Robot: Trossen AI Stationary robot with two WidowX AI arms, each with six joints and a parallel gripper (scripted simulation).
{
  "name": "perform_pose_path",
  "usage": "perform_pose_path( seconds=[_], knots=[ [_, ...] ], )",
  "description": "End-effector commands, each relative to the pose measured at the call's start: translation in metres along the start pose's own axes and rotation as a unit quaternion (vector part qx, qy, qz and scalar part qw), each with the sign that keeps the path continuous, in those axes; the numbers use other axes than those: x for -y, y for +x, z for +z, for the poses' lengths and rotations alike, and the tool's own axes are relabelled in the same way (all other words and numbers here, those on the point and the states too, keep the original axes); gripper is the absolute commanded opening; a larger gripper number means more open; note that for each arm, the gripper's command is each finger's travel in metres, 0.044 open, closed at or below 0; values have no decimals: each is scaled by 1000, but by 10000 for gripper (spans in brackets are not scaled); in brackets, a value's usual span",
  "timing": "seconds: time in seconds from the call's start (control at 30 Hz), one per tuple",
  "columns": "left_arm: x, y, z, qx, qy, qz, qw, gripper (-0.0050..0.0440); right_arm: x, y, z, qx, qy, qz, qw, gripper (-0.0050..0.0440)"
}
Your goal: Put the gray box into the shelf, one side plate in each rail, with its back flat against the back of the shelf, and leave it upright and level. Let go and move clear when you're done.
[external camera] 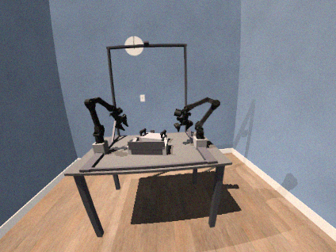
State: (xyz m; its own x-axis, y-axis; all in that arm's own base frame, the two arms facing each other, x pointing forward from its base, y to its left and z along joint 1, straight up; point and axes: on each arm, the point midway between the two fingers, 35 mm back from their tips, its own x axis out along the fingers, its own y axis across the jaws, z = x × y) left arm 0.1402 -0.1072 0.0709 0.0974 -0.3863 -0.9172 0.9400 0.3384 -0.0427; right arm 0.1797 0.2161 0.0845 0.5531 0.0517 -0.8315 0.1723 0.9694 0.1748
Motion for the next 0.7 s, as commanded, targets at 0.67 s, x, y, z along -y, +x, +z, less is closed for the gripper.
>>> perform_pose_path(
  seconds=[0.67],
  knots=[
    [-7, -5, 9, 7, 15, 15, 1000, 368, -8, -2, 10, 13, 5, 8, 1000, 368]
  ],
)
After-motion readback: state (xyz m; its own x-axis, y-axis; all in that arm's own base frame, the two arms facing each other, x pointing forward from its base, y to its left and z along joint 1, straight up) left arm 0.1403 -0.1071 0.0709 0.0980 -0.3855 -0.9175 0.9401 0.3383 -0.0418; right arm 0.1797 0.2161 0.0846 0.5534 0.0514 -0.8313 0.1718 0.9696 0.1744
